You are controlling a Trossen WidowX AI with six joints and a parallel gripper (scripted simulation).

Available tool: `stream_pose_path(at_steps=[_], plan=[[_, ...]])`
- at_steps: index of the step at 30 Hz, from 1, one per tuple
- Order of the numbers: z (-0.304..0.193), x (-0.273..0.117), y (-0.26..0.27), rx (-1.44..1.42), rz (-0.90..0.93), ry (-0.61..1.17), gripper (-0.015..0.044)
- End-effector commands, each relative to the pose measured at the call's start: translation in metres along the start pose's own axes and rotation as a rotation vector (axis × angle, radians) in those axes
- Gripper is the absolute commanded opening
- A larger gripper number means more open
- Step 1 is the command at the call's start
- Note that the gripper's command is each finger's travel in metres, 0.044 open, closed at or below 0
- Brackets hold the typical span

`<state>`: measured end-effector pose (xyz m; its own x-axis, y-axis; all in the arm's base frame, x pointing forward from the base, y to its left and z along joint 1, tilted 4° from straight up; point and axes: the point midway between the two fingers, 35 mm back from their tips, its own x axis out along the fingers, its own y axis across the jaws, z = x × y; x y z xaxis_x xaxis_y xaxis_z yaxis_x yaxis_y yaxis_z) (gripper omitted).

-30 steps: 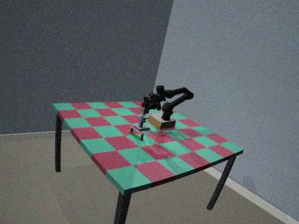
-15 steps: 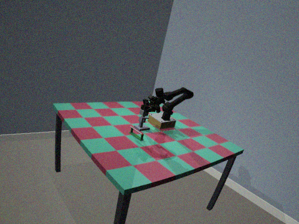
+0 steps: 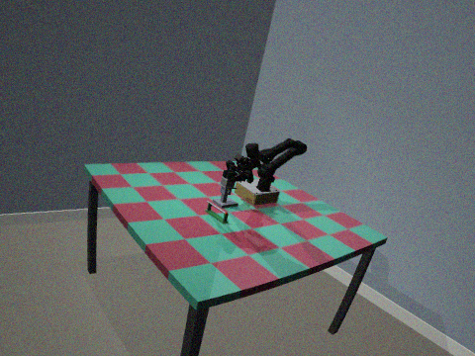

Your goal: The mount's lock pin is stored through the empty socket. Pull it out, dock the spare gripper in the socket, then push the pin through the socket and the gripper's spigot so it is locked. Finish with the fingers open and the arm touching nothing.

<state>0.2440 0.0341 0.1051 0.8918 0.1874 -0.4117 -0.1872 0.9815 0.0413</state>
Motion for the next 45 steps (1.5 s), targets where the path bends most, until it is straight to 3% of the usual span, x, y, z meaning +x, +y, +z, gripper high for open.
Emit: stream_pose_path(at_steps=[1, 11, 28, 45], plan=[[-0.002, 0.001, -0.001, 0.004, -0.005, -0.004, 0.0000], [0.000, 0.000, 0.000, 0.000, 0.000, -0.002, 0.0000], [0.000, 0.000, 0.000, 0.000, 0.000, -0.002, 0.0440], [0.019, -0.015, -0.001, 0.006, -0.007, 0.012, 0.0440]])
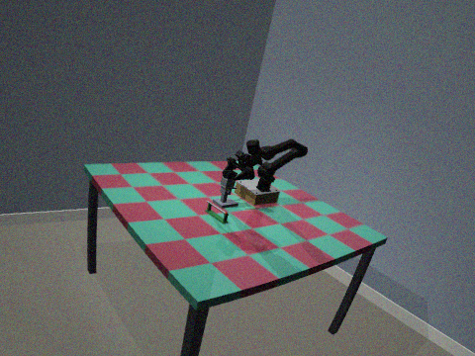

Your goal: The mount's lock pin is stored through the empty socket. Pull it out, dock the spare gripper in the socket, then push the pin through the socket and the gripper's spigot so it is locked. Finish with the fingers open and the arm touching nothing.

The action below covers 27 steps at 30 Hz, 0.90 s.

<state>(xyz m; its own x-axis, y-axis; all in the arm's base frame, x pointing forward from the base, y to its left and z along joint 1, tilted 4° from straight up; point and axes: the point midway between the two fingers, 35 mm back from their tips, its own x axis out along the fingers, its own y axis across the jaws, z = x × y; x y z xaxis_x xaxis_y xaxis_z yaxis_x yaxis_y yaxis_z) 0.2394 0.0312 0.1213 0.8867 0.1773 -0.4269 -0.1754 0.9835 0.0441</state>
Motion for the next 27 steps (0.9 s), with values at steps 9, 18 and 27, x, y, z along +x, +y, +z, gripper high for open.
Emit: stream_pose_path(at_steps=[9, 18, 27], plan=[[0.017, -0.012, -0.001, 0.004, -0.005, 0.007, 0.0440], [0.029, -0.020, -0.002, 0.009, -0.012, 0.018, 0.0440], [0.040, -0.029, -0.003, 0.015, -0.018, 0.027, 0.0440]])
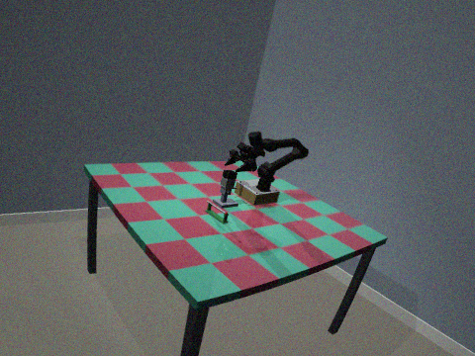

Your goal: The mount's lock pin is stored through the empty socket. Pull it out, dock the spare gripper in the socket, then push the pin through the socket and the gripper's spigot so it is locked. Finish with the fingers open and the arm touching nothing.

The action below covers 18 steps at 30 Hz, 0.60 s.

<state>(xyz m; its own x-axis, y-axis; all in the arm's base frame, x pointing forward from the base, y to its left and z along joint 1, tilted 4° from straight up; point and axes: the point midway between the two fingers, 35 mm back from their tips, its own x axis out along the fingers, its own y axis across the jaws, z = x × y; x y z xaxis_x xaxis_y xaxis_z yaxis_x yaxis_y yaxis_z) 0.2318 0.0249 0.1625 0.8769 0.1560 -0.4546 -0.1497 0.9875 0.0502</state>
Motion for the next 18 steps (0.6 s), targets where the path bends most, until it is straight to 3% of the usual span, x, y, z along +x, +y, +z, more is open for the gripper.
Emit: stream_pose_path(at_steps=[1, 18], plan=[[0.007, -0.005, 0.000, -0.001, 0.002, -0.002, 0.0440], [0.030, -0.021, -0.002, 0.010, -0.012, 0.013, 0.0440]])
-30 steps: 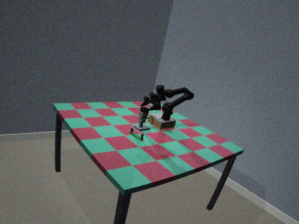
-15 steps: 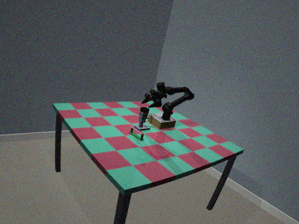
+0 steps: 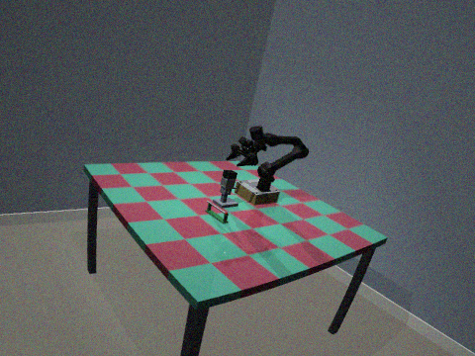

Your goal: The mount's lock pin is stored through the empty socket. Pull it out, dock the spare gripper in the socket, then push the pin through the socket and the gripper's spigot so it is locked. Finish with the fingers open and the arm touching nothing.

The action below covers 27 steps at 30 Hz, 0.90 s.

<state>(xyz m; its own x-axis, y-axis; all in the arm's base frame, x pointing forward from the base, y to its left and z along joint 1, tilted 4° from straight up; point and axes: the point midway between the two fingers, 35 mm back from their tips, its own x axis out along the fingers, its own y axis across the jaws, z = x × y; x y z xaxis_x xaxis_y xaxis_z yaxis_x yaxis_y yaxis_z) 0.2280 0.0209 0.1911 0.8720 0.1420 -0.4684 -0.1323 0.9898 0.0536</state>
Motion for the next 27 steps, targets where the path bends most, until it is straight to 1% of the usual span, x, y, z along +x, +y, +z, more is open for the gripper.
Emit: stream_pose_path(at_steps=[1, 9, 10, 14, 24, 27], plan=[[0.008, -0.005, 0.000, -0.001, 0.001, -0.001, 0.0440], [0.021, -0.013, -0.001, 0.004, -0.006, 0.005, 0.0440], [0.014, -0.009, -0.001, 0.005, -0.008, 0.006, 0.0440], [0.014, -0.009, -0.001, 0.005, -0.008, 0.006, 0.0440], [-0.006, -0.006, 0.042, 0.087, -0.011, 0.164, 0.0180], [-0.011, -0.009, 0.057, 0.091, -0.026, 0.194, 0.0180]])
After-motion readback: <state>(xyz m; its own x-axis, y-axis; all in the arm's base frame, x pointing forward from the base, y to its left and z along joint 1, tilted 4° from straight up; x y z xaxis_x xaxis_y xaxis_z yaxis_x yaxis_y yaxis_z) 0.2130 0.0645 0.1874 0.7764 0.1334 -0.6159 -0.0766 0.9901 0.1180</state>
